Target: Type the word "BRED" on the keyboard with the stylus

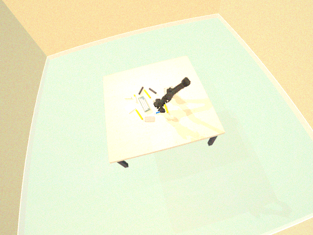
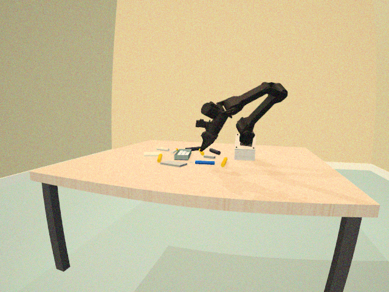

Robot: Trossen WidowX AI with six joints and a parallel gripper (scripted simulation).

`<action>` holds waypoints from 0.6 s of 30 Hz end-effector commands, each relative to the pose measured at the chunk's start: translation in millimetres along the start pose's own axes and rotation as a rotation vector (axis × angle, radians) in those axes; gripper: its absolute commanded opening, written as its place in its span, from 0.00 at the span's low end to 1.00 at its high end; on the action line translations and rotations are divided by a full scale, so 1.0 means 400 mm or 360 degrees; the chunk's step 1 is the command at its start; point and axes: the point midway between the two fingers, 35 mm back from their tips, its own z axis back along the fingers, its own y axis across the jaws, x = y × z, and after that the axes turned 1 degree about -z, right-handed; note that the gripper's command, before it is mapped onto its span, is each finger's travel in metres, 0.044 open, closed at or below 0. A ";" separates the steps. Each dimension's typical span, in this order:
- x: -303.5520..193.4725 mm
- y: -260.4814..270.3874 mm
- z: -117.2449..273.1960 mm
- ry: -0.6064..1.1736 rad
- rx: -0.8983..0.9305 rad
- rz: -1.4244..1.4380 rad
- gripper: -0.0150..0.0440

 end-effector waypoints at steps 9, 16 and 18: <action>-0.017 -0.003 -0.021 -0.0018 0.0010 -0.0002 0.51; -0.023 -0.003 -0.033 -0.0018 0.0011 -0.0002 0.51; -0.024 -0.003 -0.034 -0.0018 0.0011 -0.0002 0.51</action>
